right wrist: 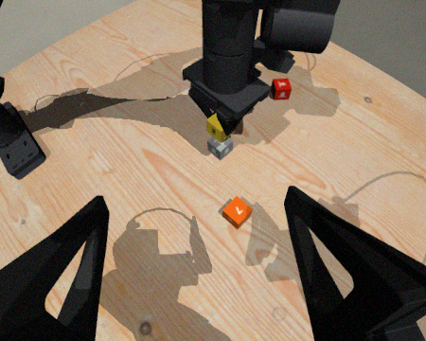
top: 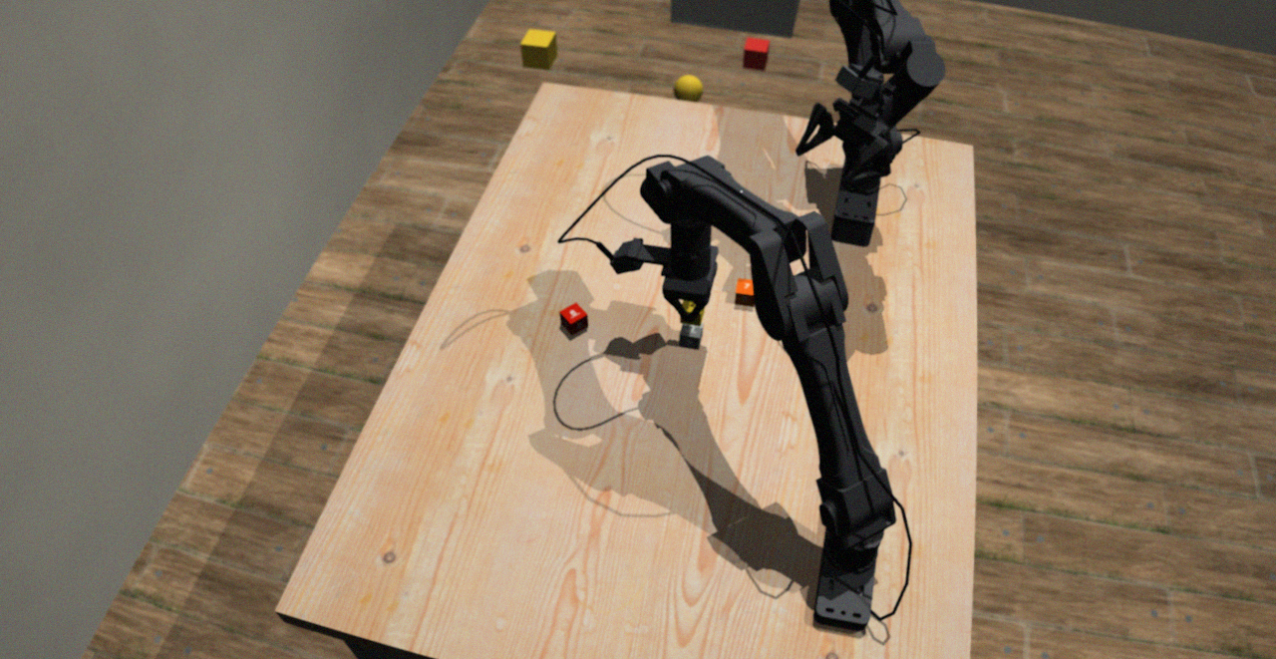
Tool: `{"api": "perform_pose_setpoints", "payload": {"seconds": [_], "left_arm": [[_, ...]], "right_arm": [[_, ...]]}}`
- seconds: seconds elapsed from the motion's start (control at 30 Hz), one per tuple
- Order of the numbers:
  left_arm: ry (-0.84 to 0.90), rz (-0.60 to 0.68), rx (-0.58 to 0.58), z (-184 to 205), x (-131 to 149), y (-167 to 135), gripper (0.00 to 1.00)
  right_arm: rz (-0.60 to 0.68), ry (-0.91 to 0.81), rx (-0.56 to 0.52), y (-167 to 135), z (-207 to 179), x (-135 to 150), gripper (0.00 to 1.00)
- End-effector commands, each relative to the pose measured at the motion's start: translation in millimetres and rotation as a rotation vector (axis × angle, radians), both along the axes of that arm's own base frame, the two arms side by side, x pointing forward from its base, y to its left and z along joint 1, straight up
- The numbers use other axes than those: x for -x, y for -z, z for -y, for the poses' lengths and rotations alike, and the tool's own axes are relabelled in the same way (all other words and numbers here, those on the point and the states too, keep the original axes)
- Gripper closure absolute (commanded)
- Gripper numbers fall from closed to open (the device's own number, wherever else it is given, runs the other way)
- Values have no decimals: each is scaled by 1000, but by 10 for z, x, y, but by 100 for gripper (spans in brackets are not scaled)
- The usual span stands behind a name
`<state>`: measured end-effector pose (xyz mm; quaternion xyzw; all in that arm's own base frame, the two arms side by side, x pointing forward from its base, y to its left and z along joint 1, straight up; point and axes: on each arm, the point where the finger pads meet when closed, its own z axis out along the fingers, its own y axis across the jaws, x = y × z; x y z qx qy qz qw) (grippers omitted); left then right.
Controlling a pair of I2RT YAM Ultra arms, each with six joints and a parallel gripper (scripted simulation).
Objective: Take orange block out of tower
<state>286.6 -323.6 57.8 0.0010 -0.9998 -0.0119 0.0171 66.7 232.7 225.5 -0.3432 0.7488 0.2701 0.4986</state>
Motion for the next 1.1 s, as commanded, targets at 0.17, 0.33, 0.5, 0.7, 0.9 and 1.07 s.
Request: {"api": "perform_pose_setpoints", "payload": {"seconds": [0.17, 0.33, 0.5, 0.7, 0.9, 1.07], "left_arm": [[0, 22, 24, 17, -44, 30, 73], [0, 22, 25, 15, -40, 69, 73], [0, 25, 28, 15, -36, 81, 73], [0, 26, 28, 14, -32, 98, 73], [0, 19, 21, 8, -26, 167, 73], [0, 19, 21, 8, -26, 187, 73]], "right_arm": [[7, 10, 7, -57, 8, -2, 0], [7, 10, 7, -57, 8, -2, 0], [7, 10, 7, -57, 8, -2, 0], [7, 10, 7, -57, 8, -2, 0], [7, 10, 7, -57, 8, -2, 0], [7, 10, 7, -57, 8, -2, 0]]}}
